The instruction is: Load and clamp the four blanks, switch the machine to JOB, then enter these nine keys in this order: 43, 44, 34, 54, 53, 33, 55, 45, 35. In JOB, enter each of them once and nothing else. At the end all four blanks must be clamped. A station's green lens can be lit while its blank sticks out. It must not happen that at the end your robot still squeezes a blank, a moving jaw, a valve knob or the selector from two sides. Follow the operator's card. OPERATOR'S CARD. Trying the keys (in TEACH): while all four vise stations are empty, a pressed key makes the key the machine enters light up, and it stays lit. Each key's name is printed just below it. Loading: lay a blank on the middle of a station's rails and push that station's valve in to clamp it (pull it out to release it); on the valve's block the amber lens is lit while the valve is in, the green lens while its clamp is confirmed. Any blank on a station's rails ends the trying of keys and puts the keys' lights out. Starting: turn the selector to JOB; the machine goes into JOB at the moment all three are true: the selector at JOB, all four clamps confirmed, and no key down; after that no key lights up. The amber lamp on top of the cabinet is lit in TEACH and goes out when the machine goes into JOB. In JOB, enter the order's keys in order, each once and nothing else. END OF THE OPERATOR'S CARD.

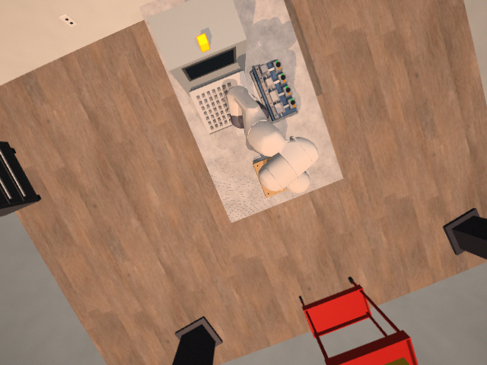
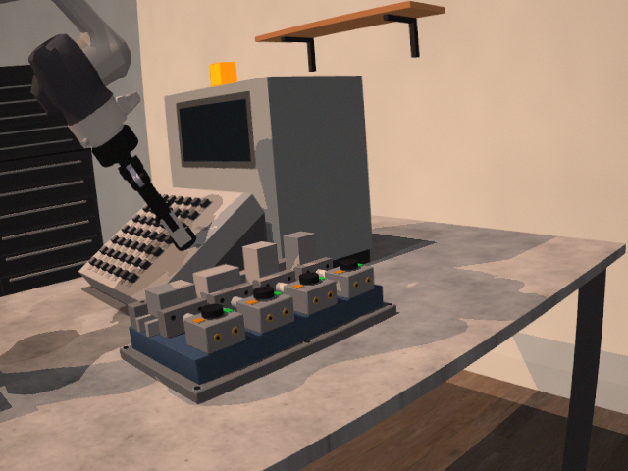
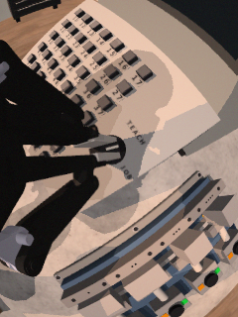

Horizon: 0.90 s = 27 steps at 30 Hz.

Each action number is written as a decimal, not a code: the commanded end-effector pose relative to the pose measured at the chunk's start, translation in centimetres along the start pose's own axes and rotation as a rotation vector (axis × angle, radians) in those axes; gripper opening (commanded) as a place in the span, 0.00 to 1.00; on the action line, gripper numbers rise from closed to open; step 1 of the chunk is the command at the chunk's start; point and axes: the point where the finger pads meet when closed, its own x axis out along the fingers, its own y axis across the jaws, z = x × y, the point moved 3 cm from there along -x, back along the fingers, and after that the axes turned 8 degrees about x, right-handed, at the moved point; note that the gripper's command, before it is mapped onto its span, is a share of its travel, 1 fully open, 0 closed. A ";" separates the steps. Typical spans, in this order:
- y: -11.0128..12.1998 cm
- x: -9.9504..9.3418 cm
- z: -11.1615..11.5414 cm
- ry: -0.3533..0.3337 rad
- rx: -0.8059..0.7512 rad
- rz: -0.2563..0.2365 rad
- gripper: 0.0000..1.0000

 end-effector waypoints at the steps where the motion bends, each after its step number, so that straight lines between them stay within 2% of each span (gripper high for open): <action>1: 0.0 0.0 -0.1 0.011 0.188 -0.002 0.00; 4: 0.0 0.0 -0.1 0.011 0.221 -0.002 0.00; 19: 0.0 0.0 -0.1 0.011 0.693 -0.005 0.00; 21: 0.0 0.0 -0.1 0.011 0.693 -0.005 0.00; 27: 0.0 0.0 -0.1 0.011 0.858 -0.006 0.00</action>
